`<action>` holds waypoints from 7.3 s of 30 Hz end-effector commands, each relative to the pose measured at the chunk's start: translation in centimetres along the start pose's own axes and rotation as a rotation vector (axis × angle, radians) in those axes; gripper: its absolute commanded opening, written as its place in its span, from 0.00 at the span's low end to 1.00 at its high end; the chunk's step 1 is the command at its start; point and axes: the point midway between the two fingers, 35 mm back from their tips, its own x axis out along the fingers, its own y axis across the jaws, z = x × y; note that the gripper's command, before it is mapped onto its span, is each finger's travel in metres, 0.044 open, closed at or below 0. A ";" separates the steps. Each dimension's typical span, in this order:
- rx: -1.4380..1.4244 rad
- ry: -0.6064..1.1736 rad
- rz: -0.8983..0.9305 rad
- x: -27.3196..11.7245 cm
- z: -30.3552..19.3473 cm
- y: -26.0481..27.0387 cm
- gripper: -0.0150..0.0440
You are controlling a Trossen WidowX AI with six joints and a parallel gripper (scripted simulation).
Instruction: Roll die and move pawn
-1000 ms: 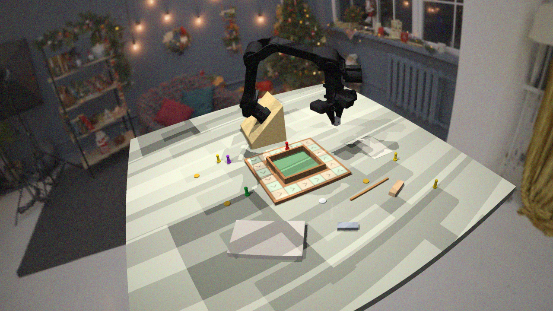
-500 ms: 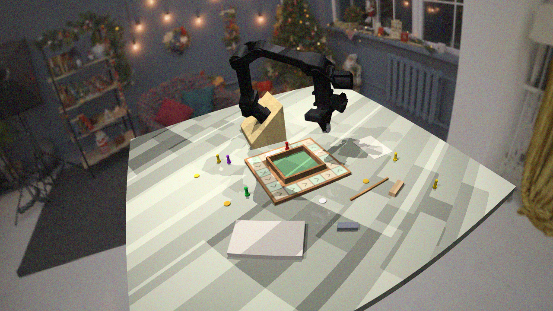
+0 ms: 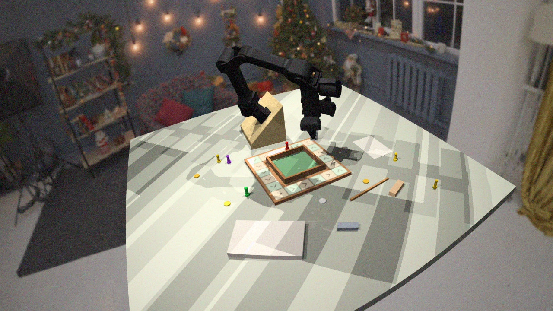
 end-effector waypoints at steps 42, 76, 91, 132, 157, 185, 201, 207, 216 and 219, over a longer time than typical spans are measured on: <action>-0.566 -0.463 0.250 3.4 -6.9 -1.9 0.25; -0.535 -0.787 0.235 0.3 -8.7 -4.3 0.30; -0.541 -0.793 0.241 -3.7 -8.5 -4.2 0.97; 1.032 0.024 -0.023 3.3 -10.9 7.8 0.59; 1.032 0.024 -0.023 5.1 -11.1 7.8 0.59; 1.032 0.025 -0.025 9.0 -11.2 7.7 0.50; 1.032 0.024 -0.024 8.6 -11.1 7.6 0.25; 1.030 0.018 -0.017 5.4 -10.2 7.4 0.25; 1.030 0.019 -0.015 -0.2 -10.0 7.5 0.25; 1.030 0.021 -0.018 -2.2 -10.2 7.7 0.25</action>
